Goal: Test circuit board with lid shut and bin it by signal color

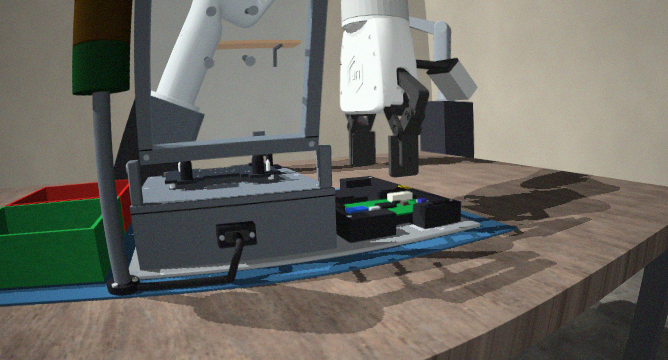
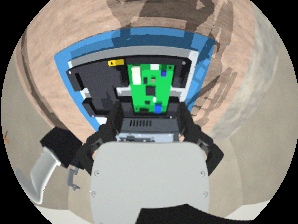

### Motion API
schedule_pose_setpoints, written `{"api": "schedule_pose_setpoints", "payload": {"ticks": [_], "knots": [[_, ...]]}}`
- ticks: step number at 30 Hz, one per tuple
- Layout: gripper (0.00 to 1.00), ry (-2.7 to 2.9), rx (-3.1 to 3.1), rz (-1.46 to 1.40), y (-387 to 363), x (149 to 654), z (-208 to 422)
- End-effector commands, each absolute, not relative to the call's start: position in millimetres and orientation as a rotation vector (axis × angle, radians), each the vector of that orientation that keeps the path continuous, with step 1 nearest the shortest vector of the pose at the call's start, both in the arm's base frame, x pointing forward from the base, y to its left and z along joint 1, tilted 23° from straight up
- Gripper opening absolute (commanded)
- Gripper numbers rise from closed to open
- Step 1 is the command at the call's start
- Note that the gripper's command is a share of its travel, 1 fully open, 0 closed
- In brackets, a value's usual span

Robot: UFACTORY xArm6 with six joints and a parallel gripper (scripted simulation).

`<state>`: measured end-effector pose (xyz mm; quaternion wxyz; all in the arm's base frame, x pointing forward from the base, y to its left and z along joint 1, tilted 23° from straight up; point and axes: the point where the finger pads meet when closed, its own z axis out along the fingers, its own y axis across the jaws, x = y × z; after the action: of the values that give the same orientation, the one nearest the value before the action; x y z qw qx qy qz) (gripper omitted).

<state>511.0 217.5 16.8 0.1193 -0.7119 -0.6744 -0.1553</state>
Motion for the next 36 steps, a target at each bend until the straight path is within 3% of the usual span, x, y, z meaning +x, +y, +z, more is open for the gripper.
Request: {"api": "schedule_pose_setpoints", "payload": {"ticks": [1,36], "knots": [[1.00,-1.972,-2.082,-0.459,221.9,513.4,7.9],[1.00,-1.972,-2.082,-0.459,231.7,515.2,-15.6]]}}
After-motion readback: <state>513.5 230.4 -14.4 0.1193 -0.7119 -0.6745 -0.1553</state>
